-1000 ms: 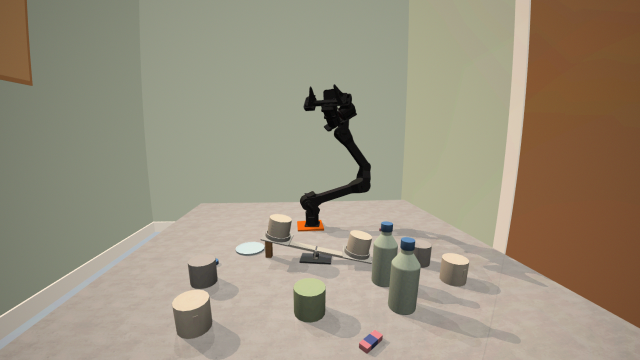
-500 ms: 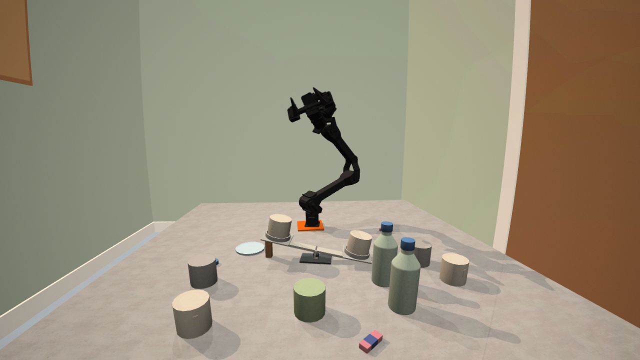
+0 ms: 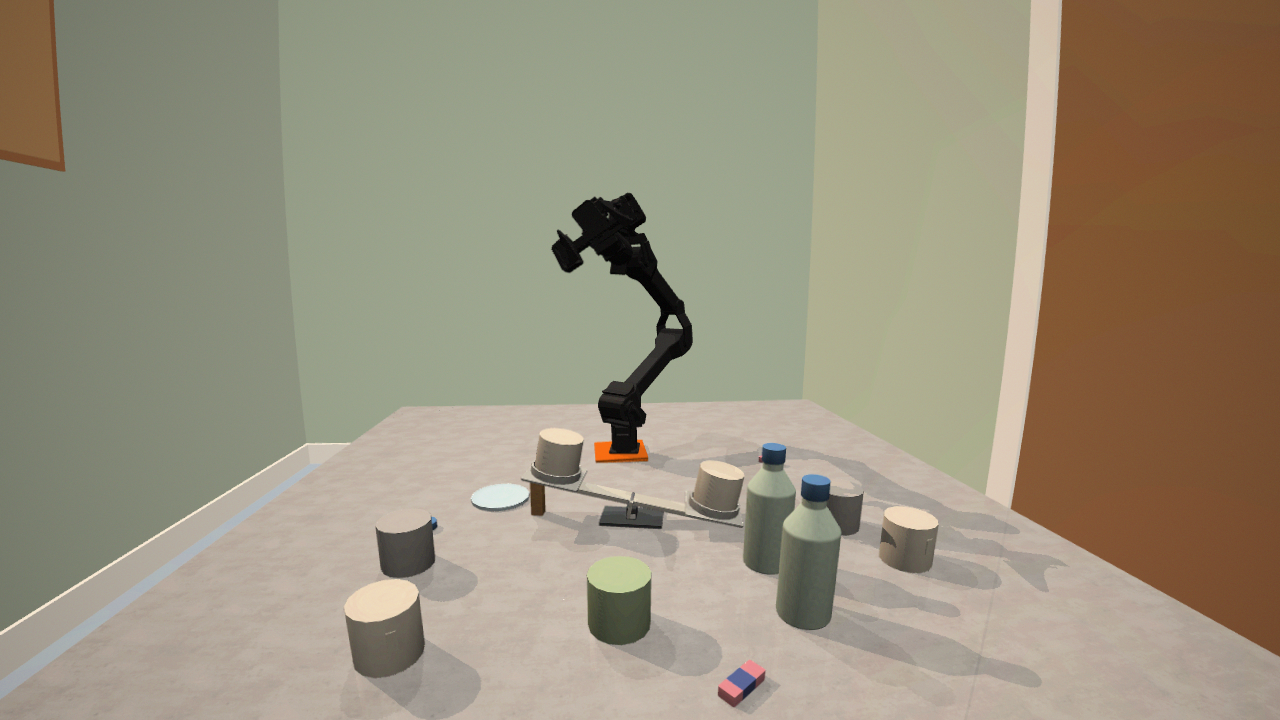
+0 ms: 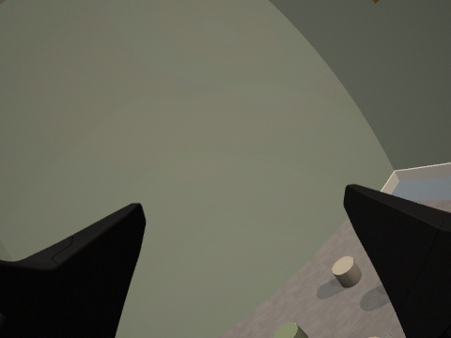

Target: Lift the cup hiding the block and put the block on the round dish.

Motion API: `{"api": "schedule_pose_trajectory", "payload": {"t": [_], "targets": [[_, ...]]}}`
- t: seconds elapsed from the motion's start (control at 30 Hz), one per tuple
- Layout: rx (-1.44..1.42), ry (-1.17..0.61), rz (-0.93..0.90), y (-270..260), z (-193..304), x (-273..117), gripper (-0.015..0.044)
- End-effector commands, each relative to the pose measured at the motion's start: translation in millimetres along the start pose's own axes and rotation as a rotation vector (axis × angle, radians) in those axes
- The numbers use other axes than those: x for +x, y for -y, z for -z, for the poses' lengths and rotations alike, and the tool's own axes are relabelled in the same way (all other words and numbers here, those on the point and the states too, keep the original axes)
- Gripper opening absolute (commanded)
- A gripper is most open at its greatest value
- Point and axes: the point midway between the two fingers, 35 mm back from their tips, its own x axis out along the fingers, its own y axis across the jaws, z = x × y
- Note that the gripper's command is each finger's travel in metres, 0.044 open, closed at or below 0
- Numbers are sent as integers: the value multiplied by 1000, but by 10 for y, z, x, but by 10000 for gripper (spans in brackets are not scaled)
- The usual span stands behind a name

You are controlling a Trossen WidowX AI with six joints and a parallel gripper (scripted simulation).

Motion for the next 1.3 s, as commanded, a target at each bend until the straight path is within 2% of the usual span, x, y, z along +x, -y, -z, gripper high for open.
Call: {"api": "schedule_pose_trajectory", "payload": {"t": [0.0,0.57,1.27], "targets": [[13,-104,34,143,249,151,440],[-20,-544,120,303,1282,205,440],[-457,-1008,97,328,2274,-318,440]]}}
